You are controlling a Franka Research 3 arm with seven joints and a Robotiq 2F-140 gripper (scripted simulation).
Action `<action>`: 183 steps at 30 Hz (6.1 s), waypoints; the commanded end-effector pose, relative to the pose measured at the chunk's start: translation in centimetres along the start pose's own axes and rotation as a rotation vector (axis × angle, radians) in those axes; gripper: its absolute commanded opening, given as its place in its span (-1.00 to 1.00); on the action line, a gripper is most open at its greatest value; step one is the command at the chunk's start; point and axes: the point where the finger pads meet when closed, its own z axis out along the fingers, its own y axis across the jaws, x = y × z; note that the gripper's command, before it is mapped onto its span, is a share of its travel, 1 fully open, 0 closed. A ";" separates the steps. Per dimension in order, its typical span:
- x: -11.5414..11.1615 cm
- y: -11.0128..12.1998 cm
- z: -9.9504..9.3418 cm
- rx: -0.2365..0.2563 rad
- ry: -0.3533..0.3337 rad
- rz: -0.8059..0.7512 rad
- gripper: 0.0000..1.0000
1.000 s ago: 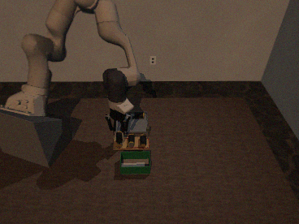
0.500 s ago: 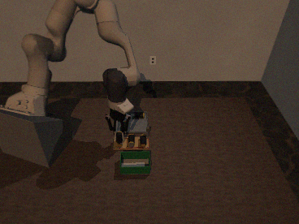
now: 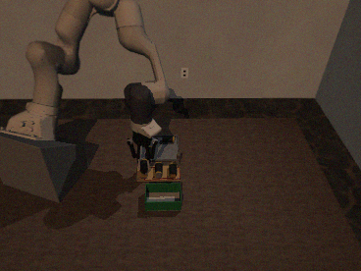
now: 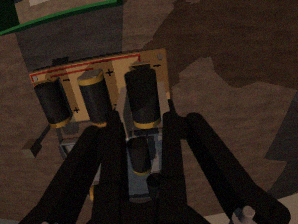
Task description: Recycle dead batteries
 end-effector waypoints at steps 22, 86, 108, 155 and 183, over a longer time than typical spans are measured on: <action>0.0 -0.2 2.4 0.004 0.004 -0.001 -0.68; 0.0 -0.2 -2.5 0.004 0.004 -0.001 -0.41; 0.0 -0.2 -3.4 0.004 0.004 -0.001 -0.41; -12.8 -2.5 -7.6 0.004 0.004 -0.001 -0.41; -12.8 -2.5 -3.4 0.004 0.004 0.011 -0.41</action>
